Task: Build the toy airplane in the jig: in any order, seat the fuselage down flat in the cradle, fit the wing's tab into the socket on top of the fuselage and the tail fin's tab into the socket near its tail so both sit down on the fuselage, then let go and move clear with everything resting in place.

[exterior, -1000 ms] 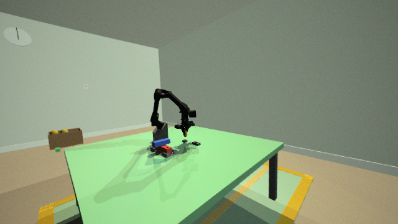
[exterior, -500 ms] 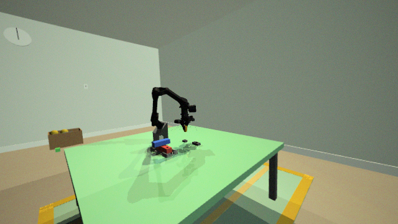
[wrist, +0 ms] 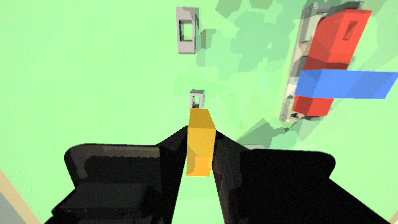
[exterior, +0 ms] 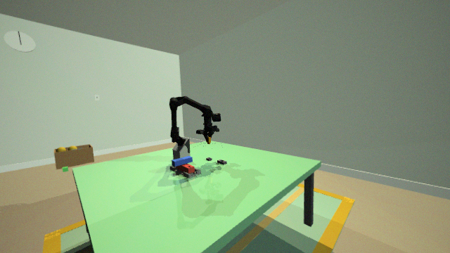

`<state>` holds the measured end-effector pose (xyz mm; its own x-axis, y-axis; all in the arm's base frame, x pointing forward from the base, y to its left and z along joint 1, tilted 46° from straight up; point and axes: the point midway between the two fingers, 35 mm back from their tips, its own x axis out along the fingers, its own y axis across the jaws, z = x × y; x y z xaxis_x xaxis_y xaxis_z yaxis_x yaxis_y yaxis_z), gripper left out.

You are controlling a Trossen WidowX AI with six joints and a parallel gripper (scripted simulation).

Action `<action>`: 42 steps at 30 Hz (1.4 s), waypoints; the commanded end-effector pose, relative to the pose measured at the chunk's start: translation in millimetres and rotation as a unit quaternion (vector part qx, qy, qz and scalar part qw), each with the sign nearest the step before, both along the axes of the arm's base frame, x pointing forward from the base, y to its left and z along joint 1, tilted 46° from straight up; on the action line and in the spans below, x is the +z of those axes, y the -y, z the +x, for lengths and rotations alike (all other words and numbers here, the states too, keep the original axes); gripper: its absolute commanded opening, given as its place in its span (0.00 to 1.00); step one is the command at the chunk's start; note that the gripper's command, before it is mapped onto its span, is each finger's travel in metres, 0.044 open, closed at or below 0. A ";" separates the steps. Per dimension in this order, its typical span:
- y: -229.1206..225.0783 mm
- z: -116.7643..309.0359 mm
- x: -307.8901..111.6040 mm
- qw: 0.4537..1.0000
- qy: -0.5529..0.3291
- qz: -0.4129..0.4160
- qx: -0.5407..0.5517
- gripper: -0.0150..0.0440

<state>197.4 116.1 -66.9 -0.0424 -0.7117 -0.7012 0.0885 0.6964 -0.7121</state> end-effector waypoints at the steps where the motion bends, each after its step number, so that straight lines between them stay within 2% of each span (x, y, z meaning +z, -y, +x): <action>1: -0.2 4.1 4.1 1.000 0.001 0.006 -0.003 0.25; 42: 59.1 72.0 45.4 0.999 -0.009 0.043 0.009 0.25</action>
<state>263.9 61.1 -26.5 -0.0551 -0.6516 -0.7566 0.0658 0.7537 -0.6539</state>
